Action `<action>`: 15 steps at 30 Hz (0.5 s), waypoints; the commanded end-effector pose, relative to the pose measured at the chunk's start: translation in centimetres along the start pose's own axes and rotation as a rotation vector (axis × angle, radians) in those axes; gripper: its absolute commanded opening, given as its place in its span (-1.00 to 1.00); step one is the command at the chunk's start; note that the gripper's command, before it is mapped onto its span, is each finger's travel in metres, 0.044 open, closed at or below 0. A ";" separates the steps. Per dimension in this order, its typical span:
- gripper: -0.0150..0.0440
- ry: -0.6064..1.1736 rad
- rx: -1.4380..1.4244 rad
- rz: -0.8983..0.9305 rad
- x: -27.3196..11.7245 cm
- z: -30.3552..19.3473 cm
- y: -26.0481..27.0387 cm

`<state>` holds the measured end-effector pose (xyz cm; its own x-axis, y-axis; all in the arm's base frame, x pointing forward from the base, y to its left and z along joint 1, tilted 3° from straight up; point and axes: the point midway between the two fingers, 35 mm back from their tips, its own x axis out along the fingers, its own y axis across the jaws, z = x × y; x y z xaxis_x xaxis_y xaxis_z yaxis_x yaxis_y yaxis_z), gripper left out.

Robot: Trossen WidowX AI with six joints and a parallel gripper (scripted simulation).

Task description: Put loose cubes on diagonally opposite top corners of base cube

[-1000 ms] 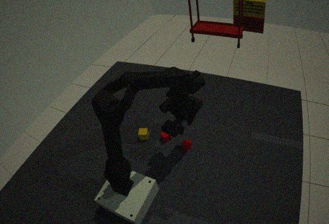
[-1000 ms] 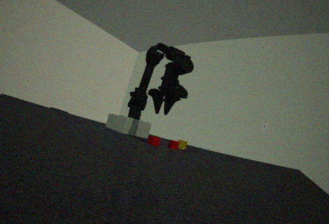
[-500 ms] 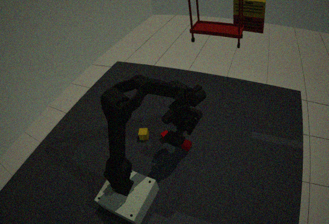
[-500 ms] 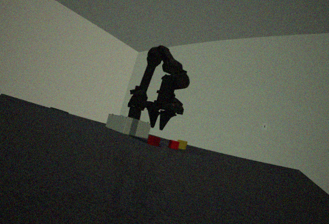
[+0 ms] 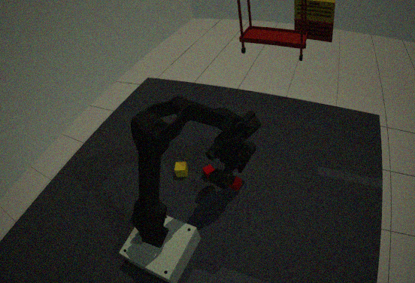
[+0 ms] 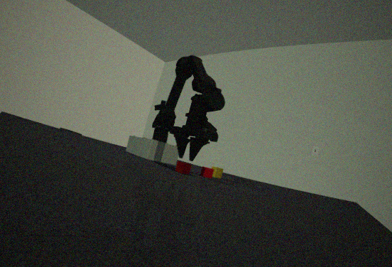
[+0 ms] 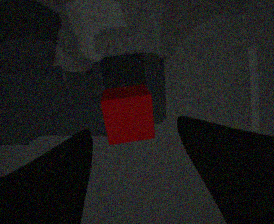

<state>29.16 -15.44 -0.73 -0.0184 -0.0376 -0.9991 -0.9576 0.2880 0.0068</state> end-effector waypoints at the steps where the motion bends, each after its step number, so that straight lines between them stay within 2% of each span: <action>1: 0.41 -0.005 -0.003 0.005 0.8 0.1 0.2; 15: 0.41 -0.005 -0.003 0.005 2.9 0.1 0.3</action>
<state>29.05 -15.49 -3.13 -0.0206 -0.0365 -0.9991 -0.9576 0.2880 0.0092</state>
